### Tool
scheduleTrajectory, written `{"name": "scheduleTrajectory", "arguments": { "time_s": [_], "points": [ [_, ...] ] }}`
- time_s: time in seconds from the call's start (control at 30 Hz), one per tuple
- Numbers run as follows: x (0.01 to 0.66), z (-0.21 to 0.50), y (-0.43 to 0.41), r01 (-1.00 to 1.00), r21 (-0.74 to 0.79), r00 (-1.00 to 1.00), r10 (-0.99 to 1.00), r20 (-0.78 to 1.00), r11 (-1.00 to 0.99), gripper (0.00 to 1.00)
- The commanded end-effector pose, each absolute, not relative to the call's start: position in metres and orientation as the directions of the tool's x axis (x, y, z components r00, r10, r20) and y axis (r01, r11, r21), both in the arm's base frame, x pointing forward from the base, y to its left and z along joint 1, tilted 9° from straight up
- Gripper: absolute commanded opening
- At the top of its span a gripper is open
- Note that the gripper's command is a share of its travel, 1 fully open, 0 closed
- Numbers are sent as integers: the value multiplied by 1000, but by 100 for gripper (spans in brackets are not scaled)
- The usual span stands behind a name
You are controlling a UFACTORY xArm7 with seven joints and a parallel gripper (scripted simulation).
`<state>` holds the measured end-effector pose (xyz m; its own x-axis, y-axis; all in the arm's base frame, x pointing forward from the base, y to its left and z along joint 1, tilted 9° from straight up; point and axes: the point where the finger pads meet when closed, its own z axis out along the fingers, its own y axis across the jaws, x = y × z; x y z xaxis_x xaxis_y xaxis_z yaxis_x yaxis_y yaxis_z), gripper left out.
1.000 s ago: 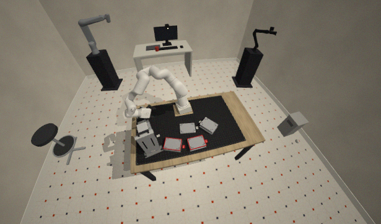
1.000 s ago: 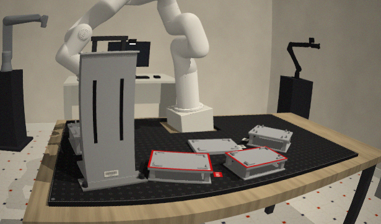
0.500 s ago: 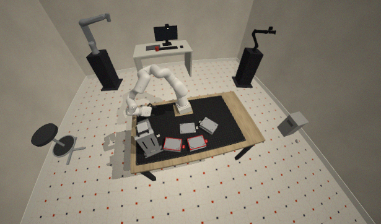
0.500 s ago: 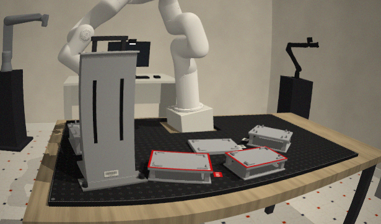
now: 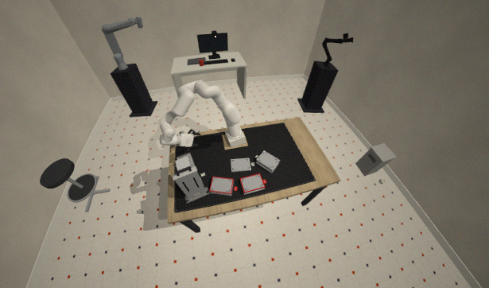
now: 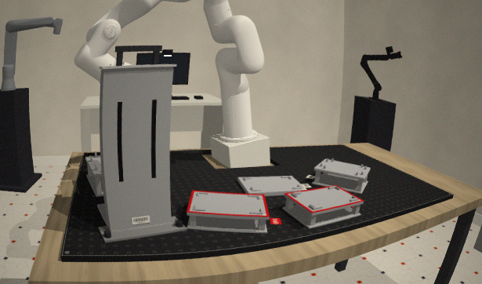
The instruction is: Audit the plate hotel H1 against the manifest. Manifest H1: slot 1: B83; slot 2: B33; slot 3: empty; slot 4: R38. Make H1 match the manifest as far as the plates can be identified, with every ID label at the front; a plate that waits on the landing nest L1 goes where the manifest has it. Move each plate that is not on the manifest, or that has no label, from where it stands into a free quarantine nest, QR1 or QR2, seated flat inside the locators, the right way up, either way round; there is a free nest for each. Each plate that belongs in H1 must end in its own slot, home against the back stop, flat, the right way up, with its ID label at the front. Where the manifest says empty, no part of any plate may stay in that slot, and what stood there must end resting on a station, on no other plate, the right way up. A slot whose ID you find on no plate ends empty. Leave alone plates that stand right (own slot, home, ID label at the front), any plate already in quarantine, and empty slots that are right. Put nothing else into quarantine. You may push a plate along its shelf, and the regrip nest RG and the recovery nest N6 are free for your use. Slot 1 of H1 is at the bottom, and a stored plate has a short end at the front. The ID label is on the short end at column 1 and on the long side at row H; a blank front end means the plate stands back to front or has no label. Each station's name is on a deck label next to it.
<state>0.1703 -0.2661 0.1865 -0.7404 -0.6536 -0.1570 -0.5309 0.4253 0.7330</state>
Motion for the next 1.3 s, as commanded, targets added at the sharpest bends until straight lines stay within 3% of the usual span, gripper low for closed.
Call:
{"name": "scheduleTrajectory", "arguments": {
  "time_s": [0.0, 1.27],
  "points": [
    [170, 204, -264, -532, 731, -740, -654, -156, 428, 100],
    [164, 316, -247, -532, 731, -740, -654, -156, 428, 100]
  ]
}}
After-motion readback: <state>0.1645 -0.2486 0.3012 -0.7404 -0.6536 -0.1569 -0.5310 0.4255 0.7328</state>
